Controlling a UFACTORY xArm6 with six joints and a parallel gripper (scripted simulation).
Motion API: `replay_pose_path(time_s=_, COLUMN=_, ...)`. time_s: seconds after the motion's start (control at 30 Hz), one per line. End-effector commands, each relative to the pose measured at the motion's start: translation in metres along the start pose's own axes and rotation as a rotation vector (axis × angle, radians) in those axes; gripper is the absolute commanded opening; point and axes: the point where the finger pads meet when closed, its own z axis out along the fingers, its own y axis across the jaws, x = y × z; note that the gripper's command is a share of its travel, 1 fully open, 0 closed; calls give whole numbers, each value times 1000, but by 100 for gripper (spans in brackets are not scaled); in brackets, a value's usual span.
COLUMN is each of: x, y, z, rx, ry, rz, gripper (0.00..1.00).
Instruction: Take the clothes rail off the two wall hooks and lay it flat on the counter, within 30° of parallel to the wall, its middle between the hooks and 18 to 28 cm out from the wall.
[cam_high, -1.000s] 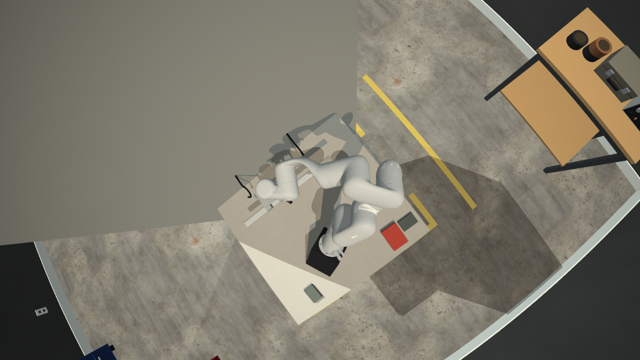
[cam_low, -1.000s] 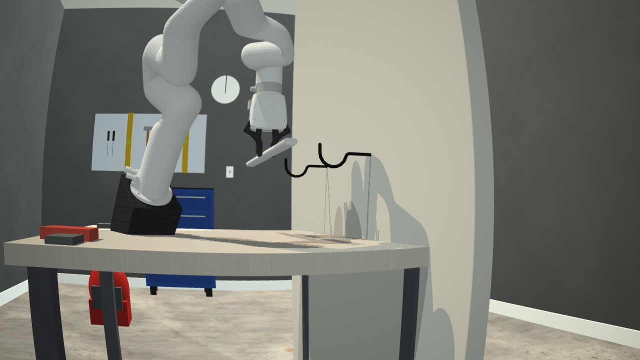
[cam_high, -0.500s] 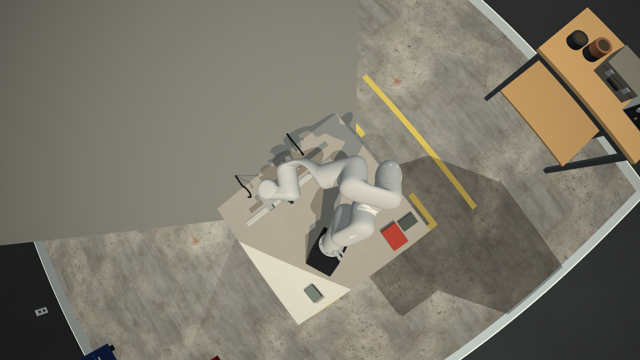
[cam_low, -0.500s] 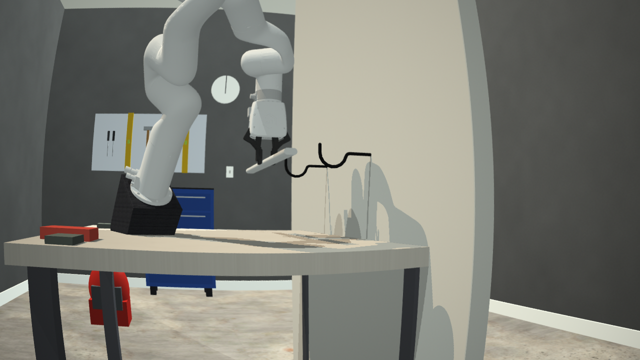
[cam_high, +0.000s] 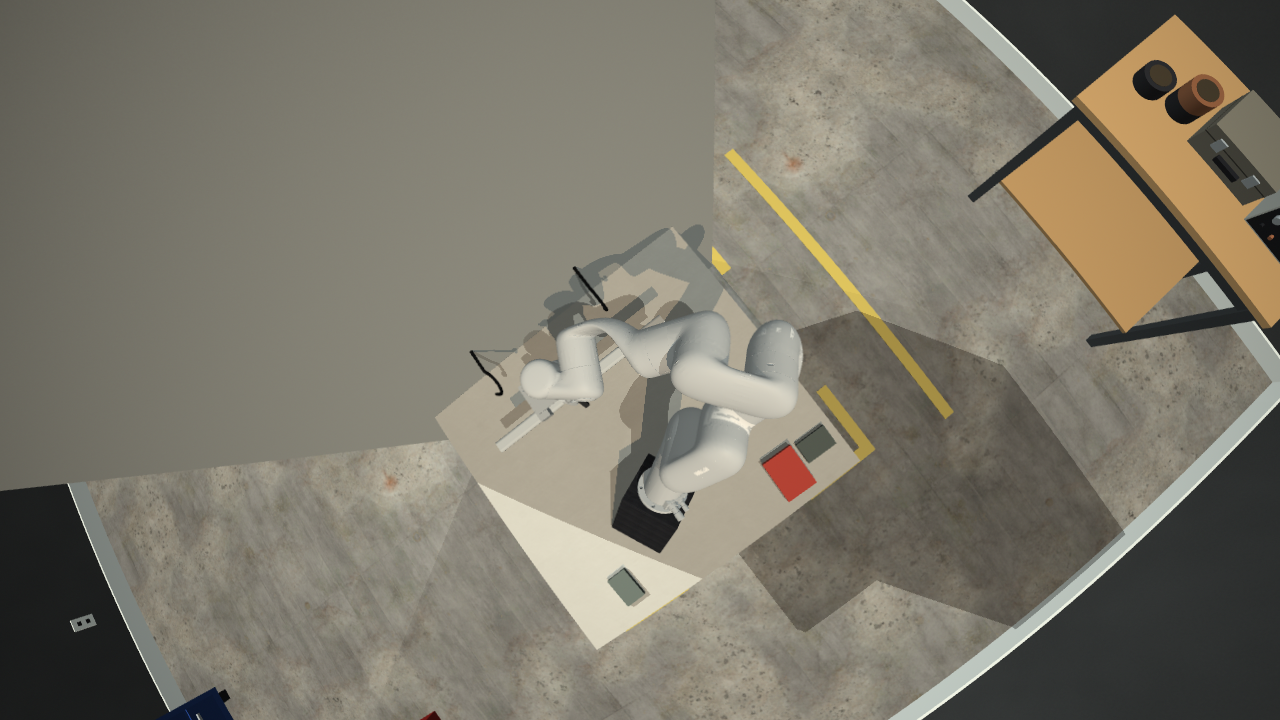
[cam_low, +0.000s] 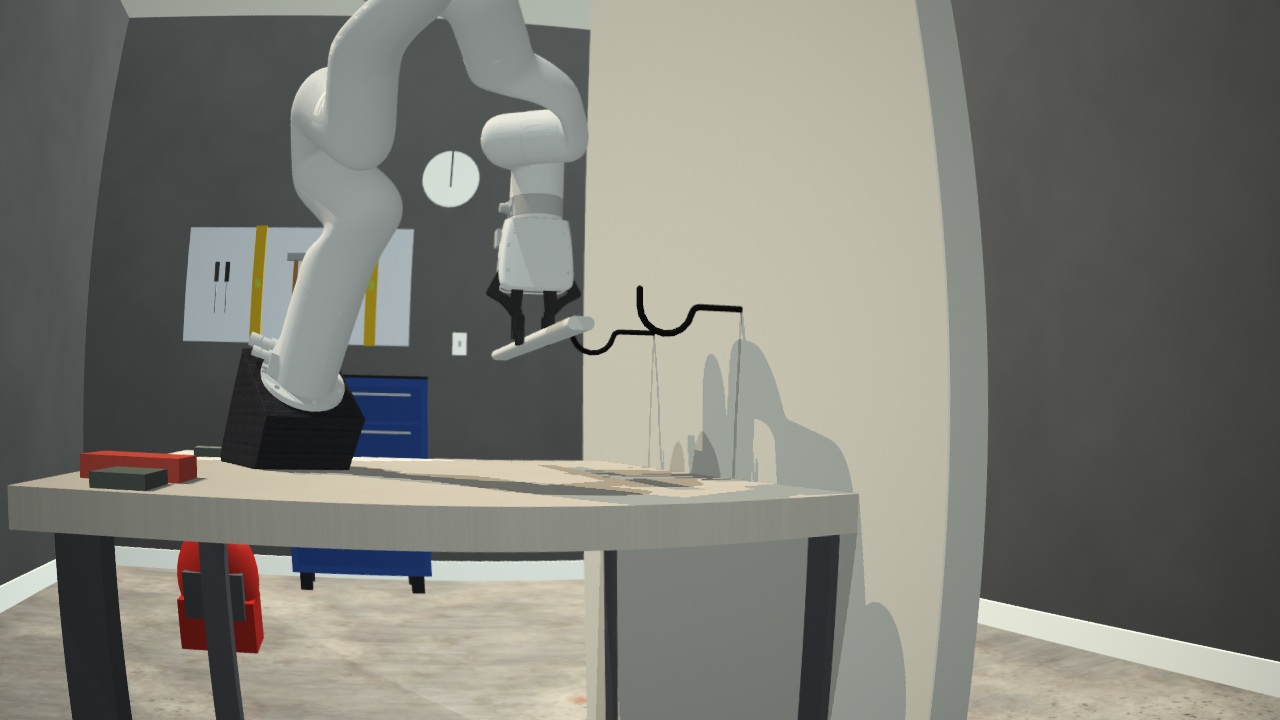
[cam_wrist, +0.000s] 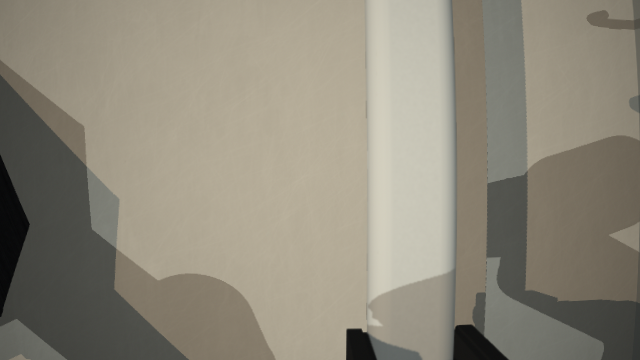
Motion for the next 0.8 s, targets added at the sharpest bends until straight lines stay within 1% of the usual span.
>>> replay_pose_path(time_s=0.0, x=0, y=1, z=7, rx=-2, ry=2, rz=1, gripper=0)
replay_pose_path(time_s=0.77, x=0, y=1, z=42, rx=-2, ry=2, rz=1, gripper=0)
